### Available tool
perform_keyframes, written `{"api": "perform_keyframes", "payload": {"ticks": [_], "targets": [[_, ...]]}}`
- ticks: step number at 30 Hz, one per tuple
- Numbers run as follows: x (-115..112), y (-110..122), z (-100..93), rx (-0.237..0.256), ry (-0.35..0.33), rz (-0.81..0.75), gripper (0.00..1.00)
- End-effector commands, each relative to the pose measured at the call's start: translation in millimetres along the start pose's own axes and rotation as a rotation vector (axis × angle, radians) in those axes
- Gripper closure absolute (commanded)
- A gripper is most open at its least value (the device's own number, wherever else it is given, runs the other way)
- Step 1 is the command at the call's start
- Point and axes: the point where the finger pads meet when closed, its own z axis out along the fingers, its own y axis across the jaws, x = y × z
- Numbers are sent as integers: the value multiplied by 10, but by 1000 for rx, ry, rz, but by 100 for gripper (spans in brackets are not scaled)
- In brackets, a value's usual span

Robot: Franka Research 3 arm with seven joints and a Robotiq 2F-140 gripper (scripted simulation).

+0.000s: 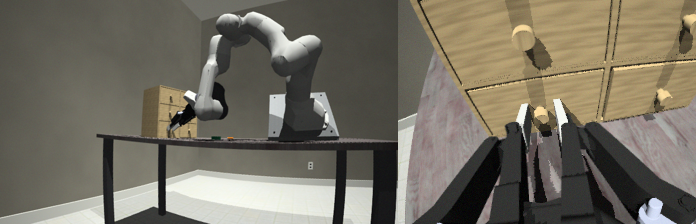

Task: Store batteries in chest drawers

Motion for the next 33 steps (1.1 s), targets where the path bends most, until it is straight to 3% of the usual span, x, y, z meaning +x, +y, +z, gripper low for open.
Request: {"api": "perform_keyframes", "payload": {"ticks": [1,5,6,33], "targets": [[-14,-5,11,2,-4,-6,80],[-14,-5,11,2,-4,-6,80],[-14,-5,11,2,-4,-6,92],[-15,-5,9,2,-4,-6,92]]}}
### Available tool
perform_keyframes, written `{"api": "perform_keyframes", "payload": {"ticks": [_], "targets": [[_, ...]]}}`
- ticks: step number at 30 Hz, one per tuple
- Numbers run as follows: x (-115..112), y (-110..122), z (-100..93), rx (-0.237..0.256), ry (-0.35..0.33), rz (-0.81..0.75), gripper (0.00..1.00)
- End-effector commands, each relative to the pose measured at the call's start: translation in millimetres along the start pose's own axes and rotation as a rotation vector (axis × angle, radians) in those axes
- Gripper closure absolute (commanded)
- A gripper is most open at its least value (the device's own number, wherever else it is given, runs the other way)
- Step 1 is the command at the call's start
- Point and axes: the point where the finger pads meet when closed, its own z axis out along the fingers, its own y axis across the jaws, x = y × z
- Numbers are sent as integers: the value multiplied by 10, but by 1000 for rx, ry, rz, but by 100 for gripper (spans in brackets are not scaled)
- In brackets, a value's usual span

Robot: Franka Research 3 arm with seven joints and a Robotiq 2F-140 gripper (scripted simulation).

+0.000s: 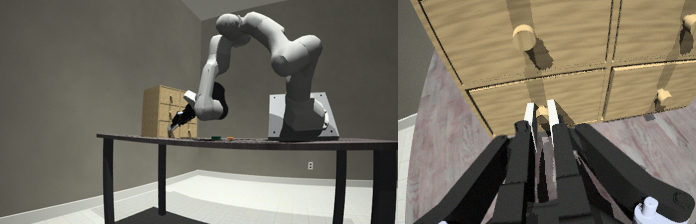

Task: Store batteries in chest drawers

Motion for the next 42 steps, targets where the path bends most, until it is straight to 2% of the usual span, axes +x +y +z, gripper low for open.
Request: {"api": "perform_keyframes", "payload": {"ticks": [1,18,42], "targets": [[-16,0,8,1,-4,-5,92],[-49,0,-49,1,-4,-5,92],[-183,1,-285,1,-4,-5,92]]}}
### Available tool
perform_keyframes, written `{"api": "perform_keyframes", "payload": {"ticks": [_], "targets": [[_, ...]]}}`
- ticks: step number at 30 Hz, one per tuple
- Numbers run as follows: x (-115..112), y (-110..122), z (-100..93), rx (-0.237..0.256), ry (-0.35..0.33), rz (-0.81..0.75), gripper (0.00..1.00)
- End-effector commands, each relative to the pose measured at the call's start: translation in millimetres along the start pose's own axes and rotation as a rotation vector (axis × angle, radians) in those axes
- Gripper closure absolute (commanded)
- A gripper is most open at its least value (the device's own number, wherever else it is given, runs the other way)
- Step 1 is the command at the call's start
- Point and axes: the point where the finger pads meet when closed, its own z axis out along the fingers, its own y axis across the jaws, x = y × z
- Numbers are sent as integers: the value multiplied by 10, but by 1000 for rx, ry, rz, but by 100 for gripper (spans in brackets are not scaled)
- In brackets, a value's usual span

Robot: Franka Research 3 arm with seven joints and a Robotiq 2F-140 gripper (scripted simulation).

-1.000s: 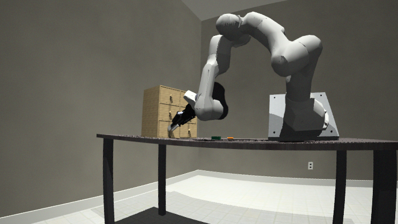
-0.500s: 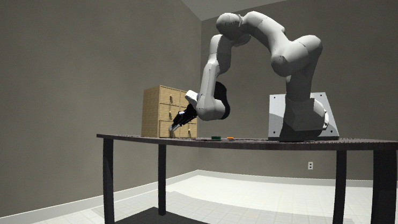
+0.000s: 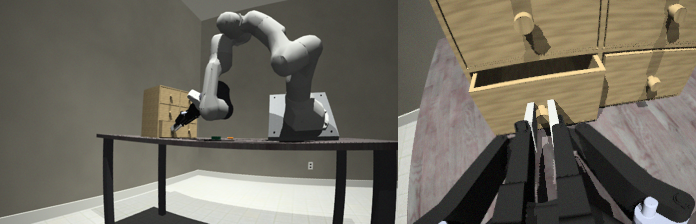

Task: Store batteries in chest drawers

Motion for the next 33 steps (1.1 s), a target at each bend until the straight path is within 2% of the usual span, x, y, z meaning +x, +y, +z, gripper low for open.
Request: {"api": "perform_keyframes", "payload": {"ticks": [1,33], "targets": [[-45,-7,-56,2,-1,2,92],[-202,-7,-330,2,-1,2,92]]}}
